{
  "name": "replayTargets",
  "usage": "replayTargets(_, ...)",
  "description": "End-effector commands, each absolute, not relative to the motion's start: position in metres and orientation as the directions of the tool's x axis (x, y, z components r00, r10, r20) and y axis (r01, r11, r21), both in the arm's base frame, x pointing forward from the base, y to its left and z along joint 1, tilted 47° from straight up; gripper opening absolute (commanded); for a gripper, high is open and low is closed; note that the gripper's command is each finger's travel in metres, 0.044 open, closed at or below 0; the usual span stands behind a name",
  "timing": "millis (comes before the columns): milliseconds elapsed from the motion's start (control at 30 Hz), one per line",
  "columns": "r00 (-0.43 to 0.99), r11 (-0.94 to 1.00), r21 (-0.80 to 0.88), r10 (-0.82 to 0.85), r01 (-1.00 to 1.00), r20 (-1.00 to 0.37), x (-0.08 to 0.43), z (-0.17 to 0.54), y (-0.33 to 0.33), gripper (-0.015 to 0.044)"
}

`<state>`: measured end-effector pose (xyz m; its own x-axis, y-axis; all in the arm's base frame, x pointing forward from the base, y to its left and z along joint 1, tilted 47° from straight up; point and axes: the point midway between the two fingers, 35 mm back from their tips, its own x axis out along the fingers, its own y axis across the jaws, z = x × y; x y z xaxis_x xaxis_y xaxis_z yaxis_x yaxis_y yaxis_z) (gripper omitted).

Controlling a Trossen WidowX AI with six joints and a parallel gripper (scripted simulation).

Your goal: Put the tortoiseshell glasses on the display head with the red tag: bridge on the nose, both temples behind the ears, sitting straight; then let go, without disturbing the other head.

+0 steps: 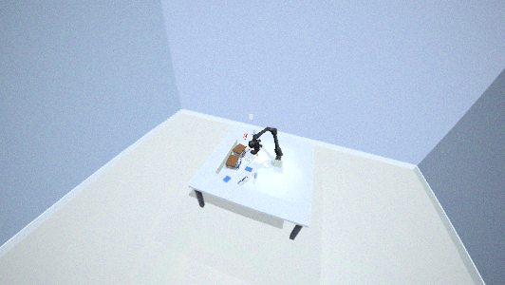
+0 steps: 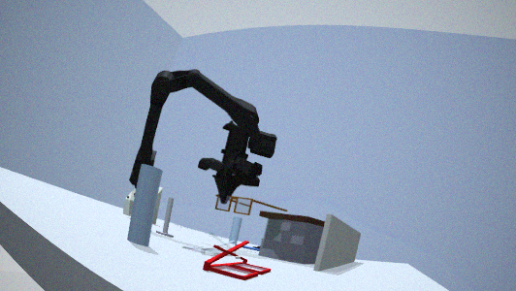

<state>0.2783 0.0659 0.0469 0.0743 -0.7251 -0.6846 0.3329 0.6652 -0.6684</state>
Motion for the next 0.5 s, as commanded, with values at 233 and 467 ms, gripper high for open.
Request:
replayTargets(233,0.079,0.572,-0.526,-0.720,0.629,-0.689,0.279,0.039,0.078,0.0000)
replayTargets(467,0.079,0.470,-0.402,-0.720,0.786,-0.689,0.278,0.033,0.084,0.0000)
